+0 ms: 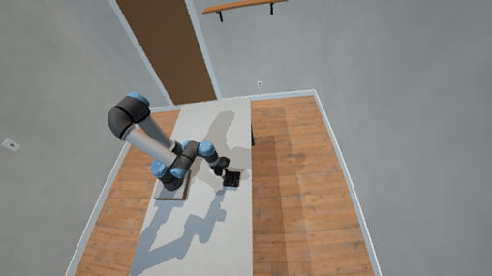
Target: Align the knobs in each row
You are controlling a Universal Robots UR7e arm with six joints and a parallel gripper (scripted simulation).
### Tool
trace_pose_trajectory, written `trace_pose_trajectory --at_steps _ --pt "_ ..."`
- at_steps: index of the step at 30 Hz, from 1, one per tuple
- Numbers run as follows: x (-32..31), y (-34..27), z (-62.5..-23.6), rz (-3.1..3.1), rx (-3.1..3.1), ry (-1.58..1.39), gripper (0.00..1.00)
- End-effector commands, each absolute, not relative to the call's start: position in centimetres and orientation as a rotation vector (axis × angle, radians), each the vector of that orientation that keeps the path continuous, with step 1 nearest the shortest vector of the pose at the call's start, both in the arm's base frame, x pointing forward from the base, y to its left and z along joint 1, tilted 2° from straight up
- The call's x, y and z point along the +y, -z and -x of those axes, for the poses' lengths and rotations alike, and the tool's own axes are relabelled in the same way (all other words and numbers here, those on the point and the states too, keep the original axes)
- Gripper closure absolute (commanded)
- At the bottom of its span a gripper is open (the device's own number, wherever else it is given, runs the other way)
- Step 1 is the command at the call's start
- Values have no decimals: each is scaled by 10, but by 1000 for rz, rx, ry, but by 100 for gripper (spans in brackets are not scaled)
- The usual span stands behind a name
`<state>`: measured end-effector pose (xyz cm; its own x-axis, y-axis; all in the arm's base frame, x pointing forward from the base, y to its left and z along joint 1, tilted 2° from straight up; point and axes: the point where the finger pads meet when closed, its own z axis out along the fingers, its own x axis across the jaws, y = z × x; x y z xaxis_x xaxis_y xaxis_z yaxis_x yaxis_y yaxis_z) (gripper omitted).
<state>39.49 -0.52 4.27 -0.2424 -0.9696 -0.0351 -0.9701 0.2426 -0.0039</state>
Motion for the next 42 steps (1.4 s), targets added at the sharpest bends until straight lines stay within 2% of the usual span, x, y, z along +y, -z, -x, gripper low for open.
trace_pose_trajectory --at_steps 1,18,42 --pt "-5 -43 -395 1914 2452 -27 0" --pt "-5 -43 -392 1914 2452 -27 0" --pt "3 -43 -351 1914 2452 -27 0"
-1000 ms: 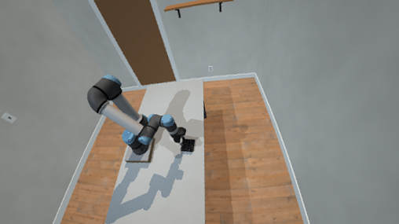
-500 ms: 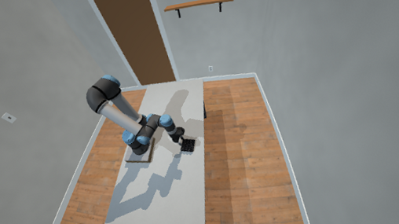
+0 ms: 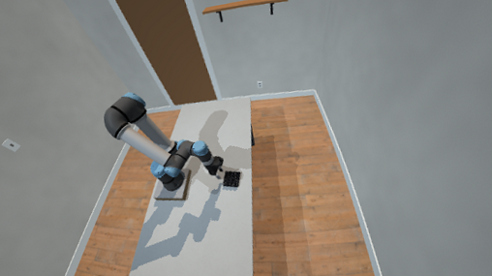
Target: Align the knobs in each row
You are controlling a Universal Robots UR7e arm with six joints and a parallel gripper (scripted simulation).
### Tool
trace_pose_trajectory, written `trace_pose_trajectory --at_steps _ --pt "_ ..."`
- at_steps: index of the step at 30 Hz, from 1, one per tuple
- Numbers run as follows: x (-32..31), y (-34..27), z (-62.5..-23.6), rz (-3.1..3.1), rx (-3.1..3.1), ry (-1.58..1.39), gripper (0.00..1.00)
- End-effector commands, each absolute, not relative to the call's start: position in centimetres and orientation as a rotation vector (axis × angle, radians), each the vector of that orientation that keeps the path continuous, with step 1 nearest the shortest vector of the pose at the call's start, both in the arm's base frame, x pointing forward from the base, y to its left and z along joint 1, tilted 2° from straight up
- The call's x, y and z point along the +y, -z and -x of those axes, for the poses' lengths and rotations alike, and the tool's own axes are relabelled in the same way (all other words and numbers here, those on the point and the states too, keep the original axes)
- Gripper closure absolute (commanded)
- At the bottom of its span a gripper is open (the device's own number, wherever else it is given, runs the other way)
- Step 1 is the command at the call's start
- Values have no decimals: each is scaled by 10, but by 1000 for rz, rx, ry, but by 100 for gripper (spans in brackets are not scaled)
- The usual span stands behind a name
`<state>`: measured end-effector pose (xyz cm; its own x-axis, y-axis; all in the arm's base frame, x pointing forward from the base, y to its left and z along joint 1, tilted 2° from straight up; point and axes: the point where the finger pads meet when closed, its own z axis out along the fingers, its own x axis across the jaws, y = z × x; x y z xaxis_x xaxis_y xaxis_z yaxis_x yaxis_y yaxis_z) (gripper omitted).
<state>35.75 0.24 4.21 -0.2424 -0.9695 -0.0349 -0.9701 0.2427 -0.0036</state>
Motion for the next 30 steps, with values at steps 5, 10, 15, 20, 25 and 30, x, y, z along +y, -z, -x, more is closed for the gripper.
trace_pose_trajectory --at_steps 5,10,15,20,25,30 --pt "5 -43 -346 1914 2452 -27 0" --pt "5 -43 -344 1914 2452 -27 0" --pt "5 -43 -343 1914 2452 -27 0" --pt "5 -43 -343 1914 2452 -27 0" --pt "5 -43 -343 1914 2452 -27 0" --pt "5 -43 -343 1914 2452 -27 0"
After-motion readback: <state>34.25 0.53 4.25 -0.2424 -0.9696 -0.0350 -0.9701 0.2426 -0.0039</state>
